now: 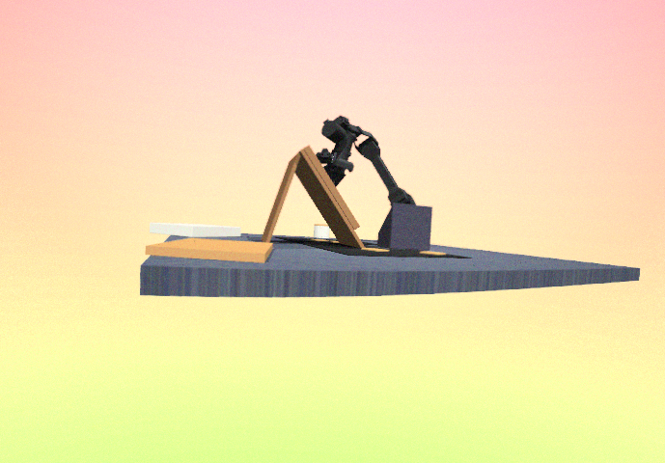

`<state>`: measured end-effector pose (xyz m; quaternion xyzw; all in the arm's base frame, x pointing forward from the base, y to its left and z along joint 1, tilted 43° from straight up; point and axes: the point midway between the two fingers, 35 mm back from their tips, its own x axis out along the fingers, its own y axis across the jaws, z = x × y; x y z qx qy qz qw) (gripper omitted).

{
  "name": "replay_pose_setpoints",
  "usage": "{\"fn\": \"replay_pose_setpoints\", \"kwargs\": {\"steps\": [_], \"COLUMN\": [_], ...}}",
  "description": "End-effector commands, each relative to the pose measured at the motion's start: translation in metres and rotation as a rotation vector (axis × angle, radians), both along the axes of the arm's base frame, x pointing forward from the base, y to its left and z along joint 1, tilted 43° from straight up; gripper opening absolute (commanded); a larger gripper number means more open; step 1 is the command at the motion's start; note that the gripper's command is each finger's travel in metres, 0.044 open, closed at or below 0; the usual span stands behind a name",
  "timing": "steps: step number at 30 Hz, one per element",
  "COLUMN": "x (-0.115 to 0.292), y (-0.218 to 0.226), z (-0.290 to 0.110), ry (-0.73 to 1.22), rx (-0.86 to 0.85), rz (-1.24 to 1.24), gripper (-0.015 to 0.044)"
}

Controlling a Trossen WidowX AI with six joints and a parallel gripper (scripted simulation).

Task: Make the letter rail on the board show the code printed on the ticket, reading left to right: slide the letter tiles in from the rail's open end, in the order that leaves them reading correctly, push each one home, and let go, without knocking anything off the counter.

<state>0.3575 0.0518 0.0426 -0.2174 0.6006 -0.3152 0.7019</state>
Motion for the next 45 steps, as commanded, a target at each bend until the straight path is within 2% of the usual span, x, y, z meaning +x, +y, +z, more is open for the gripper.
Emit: {"fn": "replay_pose_setpoints", "kwargs": {"steps": [1,10,13,18,24,27,34,45], "x": [-0.004,-0.007,-0.010,-0.027,-0.055,-0.066,-0.091,-0.092], "y": [0.004,0.007,0.012,0.033,0.056,0.062,0.071,0.072], "z": [0.004,0.006,0.017,0.056,0.101,0.115,0.141,0.142], "ry": [-0.005,-0.005,0.067,0.295,0.533,0.607,0.761,0.767], "rx": [0.007,0.007,0.000,-0.038,-0.161,-0.224,-0.399,-0.408], "rz": [-0.004,-0.004,0.123,0.547,1.066,1.235,1.578,1.593], "gripper": [0.0000,0.0000,0.0079,0.0210,0.0368,0.0440,0.0440,0.0440]}}
